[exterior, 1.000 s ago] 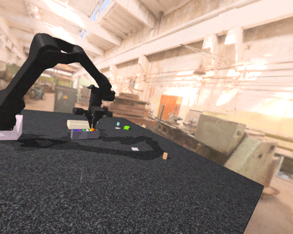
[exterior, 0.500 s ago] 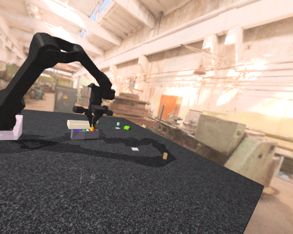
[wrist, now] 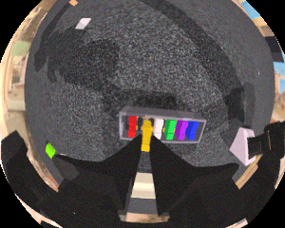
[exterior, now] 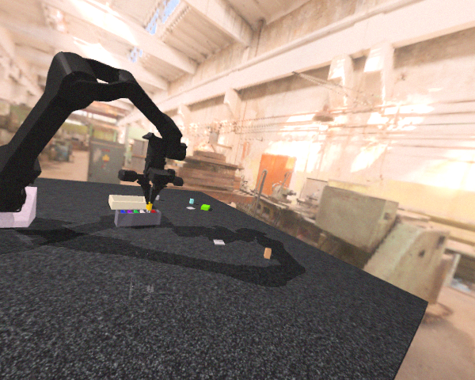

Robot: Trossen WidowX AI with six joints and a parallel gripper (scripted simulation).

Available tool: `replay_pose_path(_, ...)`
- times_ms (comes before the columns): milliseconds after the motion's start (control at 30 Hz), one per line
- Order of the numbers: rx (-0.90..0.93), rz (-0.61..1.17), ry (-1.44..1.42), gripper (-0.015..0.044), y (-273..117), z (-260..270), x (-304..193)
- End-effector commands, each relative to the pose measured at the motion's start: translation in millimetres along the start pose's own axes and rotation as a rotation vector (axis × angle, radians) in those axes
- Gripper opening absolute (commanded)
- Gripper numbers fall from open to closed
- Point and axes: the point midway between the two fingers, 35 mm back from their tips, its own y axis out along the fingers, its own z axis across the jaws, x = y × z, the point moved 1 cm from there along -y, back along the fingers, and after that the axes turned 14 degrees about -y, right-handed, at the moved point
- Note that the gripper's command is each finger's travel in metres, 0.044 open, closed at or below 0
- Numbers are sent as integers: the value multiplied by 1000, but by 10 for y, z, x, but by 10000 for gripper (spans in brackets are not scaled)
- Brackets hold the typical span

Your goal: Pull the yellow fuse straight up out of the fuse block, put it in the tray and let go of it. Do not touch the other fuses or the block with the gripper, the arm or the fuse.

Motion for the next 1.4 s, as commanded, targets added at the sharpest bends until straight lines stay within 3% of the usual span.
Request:
replay_pose_path(0,6,3,5,0,-38,14,3)
replay_pose_path(1033,5,4,4,0,-318,13,-8)
replay_pose_path(1367,13,17,2,0,-369,252,-603)
